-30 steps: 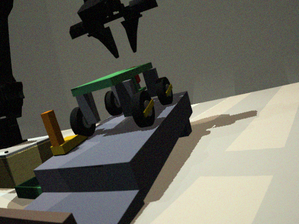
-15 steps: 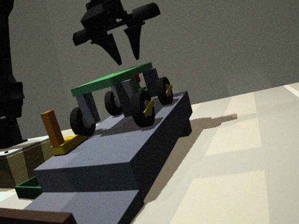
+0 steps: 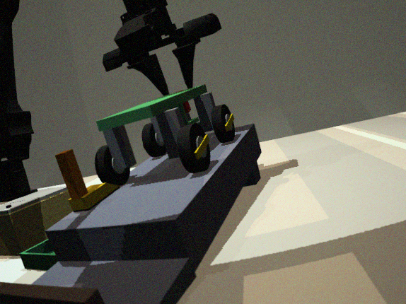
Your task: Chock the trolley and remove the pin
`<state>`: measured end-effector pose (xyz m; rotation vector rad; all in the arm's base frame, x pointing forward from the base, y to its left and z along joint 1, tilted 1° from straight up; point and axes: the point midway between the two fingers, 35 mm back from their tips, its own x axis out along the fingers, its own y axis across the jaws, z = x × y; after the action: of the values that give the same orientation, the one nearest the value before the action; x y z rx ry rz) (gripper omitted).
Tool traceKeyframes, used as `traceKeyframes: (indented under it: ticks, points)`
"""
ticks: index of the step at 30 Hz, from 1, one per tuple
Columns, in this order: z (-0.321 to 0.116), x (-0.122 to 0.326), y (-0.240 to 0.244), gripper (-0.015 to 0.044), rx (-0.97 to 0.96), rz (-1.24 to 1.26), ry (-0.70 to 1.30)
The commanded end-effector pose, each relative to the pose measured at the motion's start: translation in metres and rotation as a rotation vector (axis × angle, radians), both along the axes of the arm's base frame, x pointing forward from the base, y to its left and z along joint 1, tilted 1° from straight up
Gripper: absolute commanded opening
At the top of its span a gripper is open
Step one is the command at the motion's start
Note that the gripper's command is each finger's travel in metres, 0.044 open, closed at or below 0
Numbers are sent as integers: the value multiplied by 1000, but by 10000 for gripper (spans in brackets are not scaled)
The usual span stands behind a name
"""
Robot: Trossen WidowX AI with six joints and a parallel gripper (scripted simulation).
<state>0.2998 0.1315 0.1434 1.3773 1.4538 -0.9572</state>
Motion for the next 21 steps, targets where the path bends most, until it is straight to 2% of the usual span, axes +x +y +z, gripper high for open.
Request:
traceKeyframes:
  ticks: [1,21]
  points:
    - [-6,0,2,190,2,-4,6]
    - [-34,0,12,190,3,-4,6]
